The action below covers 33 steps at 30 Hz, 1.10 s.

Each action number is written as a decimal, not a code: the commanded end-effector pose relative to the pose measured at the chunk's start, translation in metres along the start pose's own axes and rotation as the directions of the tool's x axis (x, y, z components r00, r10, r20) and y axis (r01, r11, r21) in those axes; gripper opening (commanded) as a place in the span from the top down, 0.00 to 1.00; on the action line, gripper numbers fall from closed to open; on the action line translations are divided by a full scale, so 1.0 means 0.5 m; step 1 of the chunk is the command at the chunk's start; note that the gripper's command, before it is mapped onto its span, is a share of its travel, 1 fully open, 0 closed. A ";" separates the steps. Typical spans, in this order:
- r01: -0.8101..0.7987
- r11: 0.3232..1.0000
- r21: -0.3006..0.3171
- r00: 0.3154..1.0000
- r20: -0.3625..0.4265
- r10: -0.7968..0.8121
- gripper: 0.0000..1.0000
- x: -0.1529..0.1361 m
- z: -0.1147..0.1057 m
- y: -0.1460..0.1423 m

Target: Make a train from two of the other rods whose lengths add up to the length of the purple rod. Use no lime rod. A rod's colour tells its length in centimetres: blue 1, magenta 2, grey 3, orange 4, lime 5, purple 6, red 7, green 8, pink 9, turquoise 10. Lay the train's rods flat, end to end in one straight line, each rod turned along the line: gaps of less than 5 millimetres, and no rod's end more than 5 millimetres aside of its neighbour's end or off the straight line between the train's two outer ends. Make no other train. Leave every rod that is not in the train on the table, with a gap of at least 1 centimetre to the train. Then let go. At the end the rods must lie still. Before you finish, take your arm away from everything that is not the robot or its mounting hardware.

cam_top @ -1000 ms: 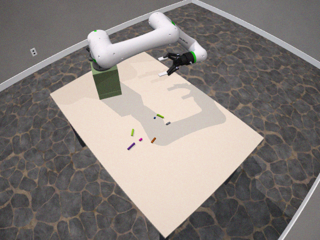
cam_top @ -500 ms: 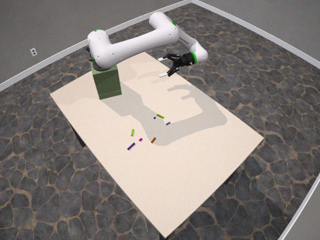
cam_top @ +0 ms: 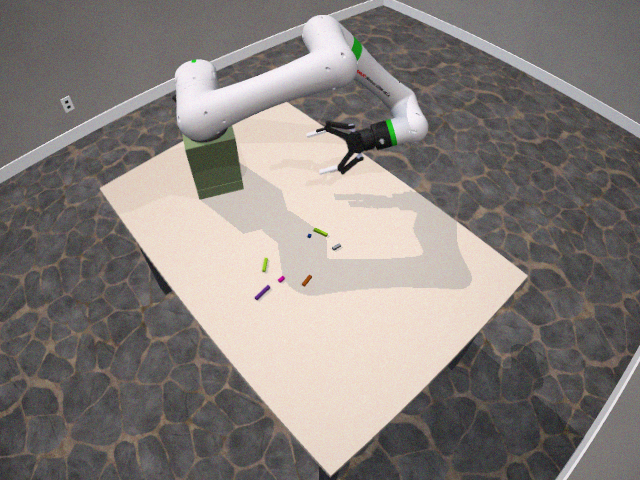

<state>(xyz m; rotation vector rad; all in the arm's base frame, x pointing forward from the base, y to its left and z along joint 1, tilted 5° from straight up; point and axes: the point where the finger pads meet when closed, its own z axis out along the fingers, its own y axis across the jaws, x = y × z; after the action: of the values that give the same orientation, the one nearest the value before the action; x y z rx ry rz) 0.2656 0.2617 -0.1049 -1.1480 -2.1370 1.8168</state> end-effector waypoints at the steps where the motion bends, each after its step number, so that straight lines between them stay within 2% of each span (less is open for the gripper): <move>1: -0.108 0.991 -0.073 0.989 -0.109 0.100 0.00 -0.040 0.015 0.022; 10: -0.344 0.927 -0.147 0.897 -0.344 0.278 0.00 -0.121 0.048 0.067; 12: -0.344 0.927 -0.147 0.897 -0.344 0.278 0.00 -0.121 0.048 0.067; 13: -0.418 0.895 -0.157 0.849 -0.417 0.323 0.00 -0.147 0.059 0.081; 18: -0.524 0.836 -0.161 0.764 -0.523 0.378 0.00 -0.186 0.074 0.102; 27: -0.717 0.686 -0.123 0.543 -0.716 0.439 0.00 -0.265 0.106 0.144; 29: -0.717 0.686 -0.123 0.543 -0.716 0.439 0.00 -0.265 0.106 0.144; 30: -0.768 0.632 -0.099 0.464 -0.767 0.443 0.00 -0.290 0.116 0.158; 33: -0.805 0.588 -0.075 0.398 -0.804 0.442 0.00 -0.310 0.124 0.169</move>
<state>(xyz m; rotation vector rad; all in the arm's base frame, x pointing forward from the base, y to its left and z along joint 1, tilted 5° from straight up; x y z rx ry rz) 0.3706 0.1321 -0.1344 -2.4761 -1.7583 0.7575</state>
